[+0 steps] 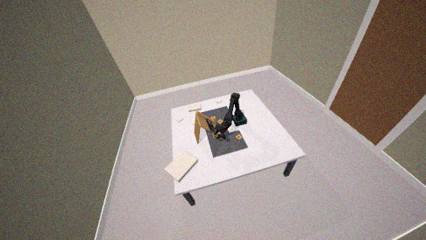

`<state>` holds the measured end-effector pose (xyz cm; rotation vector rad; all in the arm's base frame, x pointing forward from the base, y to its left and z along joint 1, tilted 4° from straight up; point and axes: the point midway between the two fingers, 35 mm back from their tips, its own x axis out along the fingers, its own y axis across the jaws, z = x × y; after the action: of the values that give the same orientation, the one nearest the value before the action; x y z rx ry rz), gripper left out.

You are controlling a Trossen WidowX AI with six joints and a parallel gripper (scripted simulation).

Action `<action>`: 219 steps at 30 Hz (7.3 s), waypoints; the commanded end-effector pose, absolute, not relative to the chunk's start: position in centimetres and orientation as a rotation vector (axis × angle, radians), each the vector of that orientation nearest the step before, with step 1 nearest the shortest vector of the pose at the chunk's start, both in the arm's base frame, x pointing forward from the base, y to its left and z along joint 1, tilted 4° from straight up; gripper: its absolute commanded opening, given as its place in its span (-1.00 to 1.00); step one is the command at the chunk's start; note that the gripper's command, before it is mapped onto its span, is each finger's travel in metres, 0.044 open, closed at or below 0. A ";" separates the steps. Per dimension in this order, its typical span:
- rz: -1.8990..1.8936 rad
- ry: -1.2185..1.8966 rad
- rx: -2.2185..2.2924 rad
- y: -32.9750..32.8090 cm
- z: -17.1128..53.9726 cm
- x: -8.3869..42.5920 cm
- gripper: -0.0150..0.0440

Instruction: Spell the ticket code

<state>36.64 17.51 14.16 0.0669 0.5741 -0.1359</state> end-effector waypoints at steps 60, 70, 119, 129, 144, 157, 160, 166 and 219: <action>-0.133 0.575 0.062 14.4 14.1 36.2 -0.49; -0.133 0.575 0.062 13.9 14.1 36.1 -0.49; -0.134 0.575 0.059 11.5 14.0 35.8 -0.49; -0.134 0.575 0.059 11.0 14.0 35.7 -0.49; -0.134 0.575 0.058 10.2 14.0 35.6 -0.49; -0.134 0.574 0.058 9.6 14.0 35.6 -0.49; -0.134 0.574 0.057 9.4 14.0 35.5 -0.49; -0.134 0.574 0.057 9.1 14.0 35.5 -0.49; -0.135 0.574 0.054 6.4 13.9 35.2 -0.49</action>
<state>35.28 6.57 13.89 0.0557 0.5753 -0.1394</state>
